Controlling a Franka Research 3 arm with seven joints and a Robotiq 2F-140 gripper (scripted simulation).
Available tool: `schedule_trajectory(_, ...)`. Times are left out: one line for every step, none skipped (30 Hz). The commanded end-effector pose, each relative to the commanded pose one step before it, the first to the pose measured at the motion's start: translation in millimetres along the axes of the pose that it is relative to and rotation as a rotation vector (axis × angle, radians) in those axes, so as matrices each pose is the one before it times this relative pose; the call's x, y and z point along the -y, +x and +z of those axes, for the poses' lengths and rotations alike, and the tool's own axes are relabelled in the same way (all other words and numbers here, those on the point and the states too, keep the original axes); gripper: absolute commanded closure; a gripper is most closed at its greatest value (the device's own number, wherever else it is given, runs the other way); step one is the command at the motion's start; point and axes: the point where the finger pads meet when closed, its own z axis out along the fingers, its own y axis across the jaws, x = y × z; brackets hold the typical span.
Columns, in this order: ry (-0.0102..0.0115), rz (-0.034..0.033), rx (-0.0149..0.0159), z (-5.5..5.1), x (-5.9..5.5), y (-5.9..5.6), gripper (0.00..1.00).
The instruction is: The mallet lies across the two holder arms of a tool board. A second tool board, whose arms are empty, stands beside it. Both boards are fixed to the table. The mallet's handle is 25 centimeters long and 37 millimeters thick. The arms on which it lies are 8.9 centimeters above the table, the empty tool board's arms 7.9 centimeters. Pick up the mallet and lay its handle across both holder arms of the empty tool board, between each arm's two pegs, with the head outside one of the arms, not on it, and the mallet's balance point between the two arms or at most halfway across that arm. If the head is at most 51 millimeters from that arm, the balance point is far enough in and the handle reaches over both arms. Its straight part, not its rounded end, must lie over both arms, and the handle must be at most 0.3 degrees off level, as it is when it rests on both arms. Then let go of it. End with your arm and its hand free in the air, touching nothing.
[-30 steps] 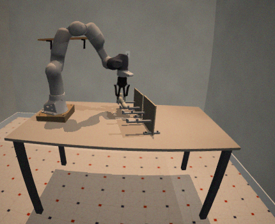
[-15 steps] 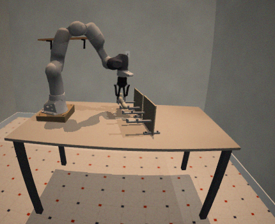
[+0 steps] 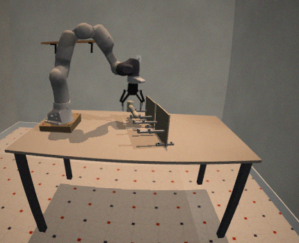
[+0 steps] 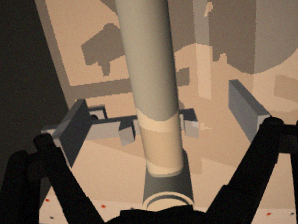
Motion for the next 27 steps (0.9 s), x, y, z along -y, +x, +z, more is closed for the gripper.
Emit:
schedule_trajectory(0.00513,0.00134,-0.00111,-0.53,1.82,0.43,0.0)
schedule_trajectory(0.0,0.0,0.0,0.0,0.0,0.0,0.0)
schedule_trajectory(0.0,0.0,0.0,0.0,0.0,0.0,0.0)
schedule_trajectory(0.0,0.0,0.0,0.0,0.0,0.0,0.0)
schedule_trajectory(0.0,0.0,0.0,0.0,0.0,0.0,0.0)
schedule_trajectory(0.0,0.0,0.0,0.0,0.0,0.0,0.0)
schedule_trajectory(0.0,0.0,0.0,0.0,0.0,0.0,0.0)
schedule_trajectory(0.0,0.0,0.0,0.0,0.0,0.0,0.0)
schedule_trajectory(0.0,0.0,0.0,0.0,0.0,0.0,0.0)
schedule_trajectory(0.0,0.0,0.0,0.0,0.0,0.0,0.0)
schedule_trajectory(0.0,0.0,0.0,0.0,0.0,0.0,0.0)
schedule_trajectory(0.0,0.0,0.0,0.0,0.0,0.0,0.0)
schedule_trajectory(0.0,0.0,0.0,0.0,0.0,0.0,0.0)
schedule_trajectory(0.0,0.0,0.0,0.0,0.0,0.0,0.0)
schedule_trajectory(0.0,0.0,0.0,0.0,0.0,0.0,0.0)
schedule_trajectory(0.0,0.0,0.0,0.0,0.0,0.0,0.0)
schedule_trajectory(0.0,0.0,0.0,0.0,0.0,0.0,0.0)
schedule_trajectory(0.0,0.0,0.0,0.0,0.0,0.0,0.0)
schedule_trajectory(0.0,0.0,0.0,0.0,0.0,0.0,0.0)
schedule_trajectory(0.0,0.0,0.0,0.0,0.0,0.0,0.0)
schedule_trajectory(0.0,0.0,0.0,0.0,0.0,0.0,0.0)
schedule_trajectory(0.0,0.0,0.0,0.0,0.0,0.0,0.0)
schedule_trajectory(0.00002,0.00004,-0.00005,-0.79,0.05,0.02,0.0)
schedule_trajectory(0.0001,0.00022,-0.00024,-4.56,0.28,0.11,0.0)
schedule_trajectory(0.00015,0.00033,-0.00036,-9.72,0.42,0.17,0.0)
schedule_trajectory(0.00009,0.00016,-0.00016,-14.27,0.17,0.07,0.0)
schedule_trajectory(0.0,0.0,0.0,0.0,0.0,0.0,0.0)
